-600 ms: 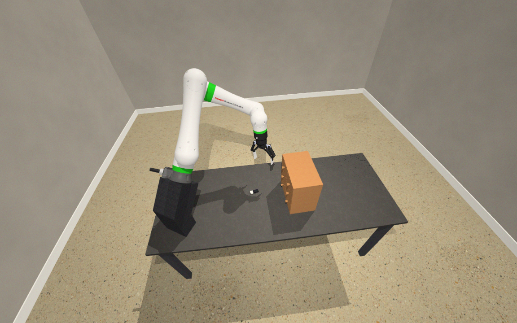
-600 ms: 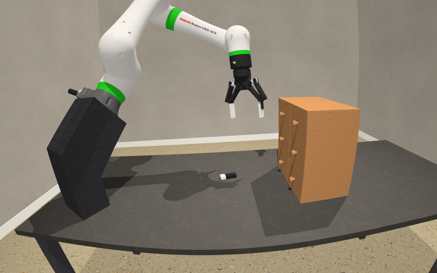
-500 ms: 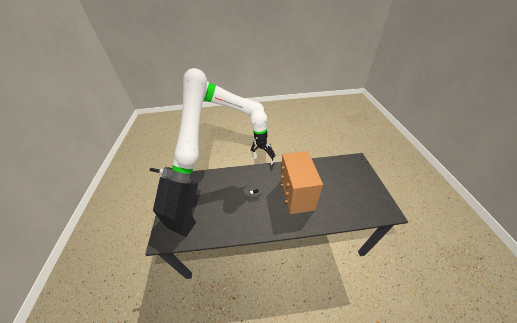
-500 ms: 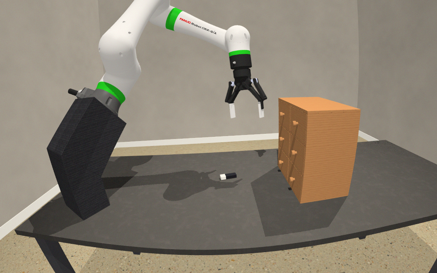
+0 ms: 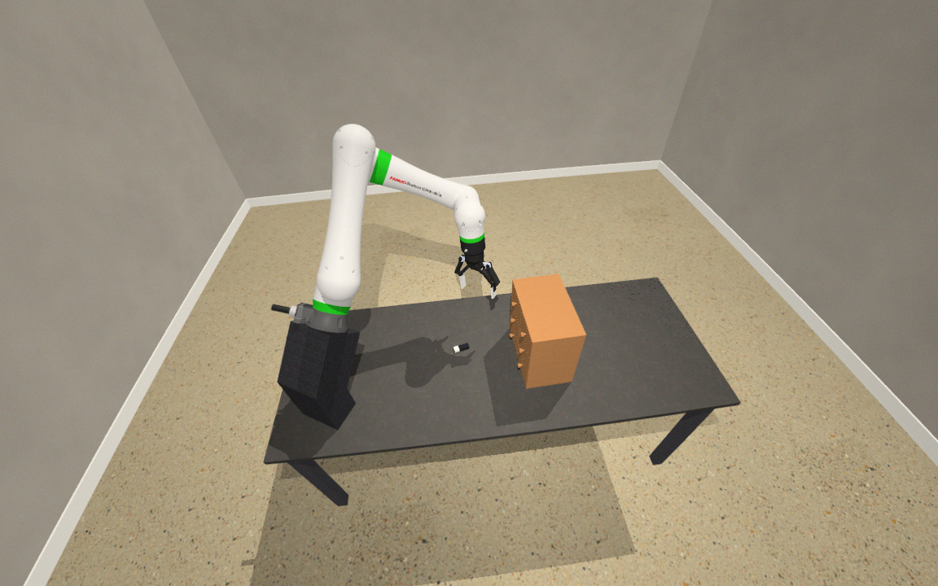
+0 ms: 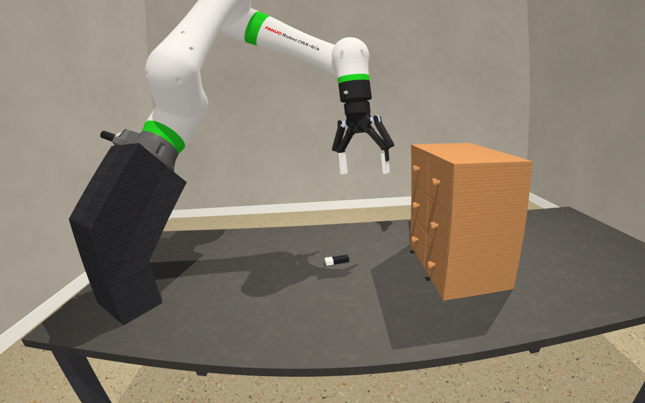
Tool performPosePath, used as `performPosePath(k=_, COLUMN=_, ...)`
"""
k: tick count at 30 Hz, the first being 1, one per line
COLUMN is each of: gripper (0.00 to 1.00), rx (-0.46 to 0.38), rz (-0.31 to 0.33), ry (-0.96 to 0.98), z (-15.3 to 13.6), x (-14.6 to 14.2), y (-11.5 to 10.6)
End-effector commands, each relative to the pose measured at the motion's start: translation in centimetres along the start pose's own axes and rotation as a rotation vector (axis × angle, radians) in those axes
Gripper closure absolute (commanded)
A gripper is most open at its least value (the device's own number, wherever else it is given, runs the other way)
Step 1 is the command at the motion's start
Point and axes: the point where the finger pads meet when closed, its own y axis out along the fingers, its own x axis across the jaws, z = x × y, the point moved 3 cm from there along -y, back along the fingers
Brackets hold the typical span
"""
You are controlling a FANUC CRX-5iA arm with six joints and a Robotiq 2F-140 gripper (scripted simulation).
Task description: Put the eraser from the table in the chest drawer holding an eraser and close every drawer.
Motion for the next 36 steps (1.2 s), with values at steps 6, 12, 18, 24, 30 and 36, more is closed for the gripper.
performPosePath(k=6, gripper=0.0, rx=0.009, rz=-0.009, ry=0.237, z=2.7, x=-1.0, y=-1.3)
performPosePath(k=12, gripper=0.0, rx=0.022, rz=-0.02, ry=0.565, z=8.3, x=-3.0, y=-3.9)
performPosePath(k=18, gripper=0.0, rx=0.035, rz=-0.032, ry=0.844, z=13.8, x=-5.0, y=-6.5)
performPosePath(k=24, gripper=0.0, rx=0.048, rz=-0.043, ry=1.132, z=17.6, x=-6.3, y=-8.2)
performPosePath(k=30, gripper=0.0, rx=0.062, rz=-0.056, ry=1.428, z=22.7, x=-8.2, y=-10.5)
performPosePath(k=36, gripper=0.0, rx=0.074, rz=-0.068, ry=1.713, z=26.3, x=-9.5, y=-12.2)
